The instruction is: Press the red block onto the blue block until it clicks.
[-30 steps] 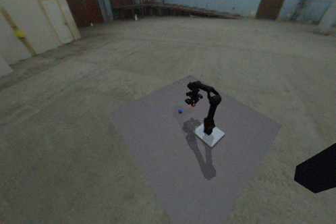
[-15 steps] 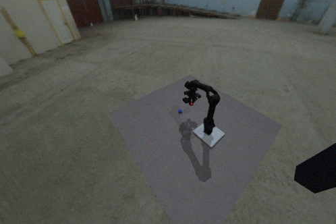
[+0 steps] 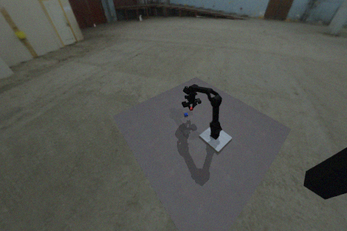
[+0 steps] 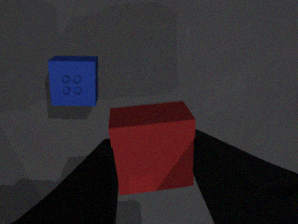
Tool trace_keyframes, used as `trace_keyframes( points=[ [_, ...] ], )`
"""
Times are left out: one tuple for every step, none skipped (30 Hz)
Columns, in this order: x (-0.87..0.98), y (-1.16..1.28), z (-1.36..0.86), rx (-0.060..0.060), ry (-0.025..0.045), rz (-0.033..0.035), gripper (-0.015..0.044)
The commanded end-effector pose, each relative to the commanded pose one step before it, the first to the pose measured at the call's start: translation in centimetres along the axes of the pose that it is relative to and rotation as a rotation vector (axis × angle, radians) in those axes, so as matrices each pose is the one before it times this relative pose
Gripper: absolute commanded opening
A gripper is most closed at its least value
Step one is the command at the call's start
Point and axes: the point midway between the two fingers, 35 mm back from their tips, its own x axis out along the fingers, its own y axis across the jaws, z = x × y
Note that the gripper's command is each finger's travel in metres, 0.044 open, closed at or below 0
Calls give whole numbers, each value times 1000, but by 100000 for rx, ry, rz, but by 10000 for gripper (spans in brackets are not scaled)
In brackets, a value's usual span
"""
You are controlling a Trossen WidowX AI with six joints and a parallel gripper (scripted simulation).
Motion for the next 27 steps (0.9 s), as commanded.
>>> trace_keyframes(
  points=[
    [596,1367,639,4170,-678,-38,0],
    [198,408,100,1249,-53,50,0],
    [201,412,88,1249,-52,51,0],
    [203,415,77,1249,-51,53,0],
    [205,424,40,1243,-47,55,0],
    [208,427,28,1247,-46,56,0],
    [210,429,15,1245,-45,58,0],
    [170,347,3,1003,-35,48,0],
    [103,208,-3,602,-20,29,0],
    [34,69,-2,201,-7,10,0],
    [72,4,-3,0,0,0,0],
    [216,12,-9,0,1,1,0],
    [360,19,-19,0,2,1,0],
    [455,20,-30,0,2,1,0],
    [454,16,-36,0,3,0,0],
    [357,10,-33,0,3,0,0],
    [214,5,-22,0,2,0,0],
    [71,1,-8,0,1,0,0],
    [0,0,0,0,0,0,0],
    [0,0,0,0,0,0,0],
    [27,0,0,0,0,0,0],
    [82,0,1,0,0,0,0],
    [136,0,0,0,0,0,0],
    [165,-1,0,0,0,-1,0],
    [165,-1,-1,0,0,-1,0],
    [165,-2,-2,0,0,-1,0],
    [165,-2,-3,0,0,-1,0]
  ],
)
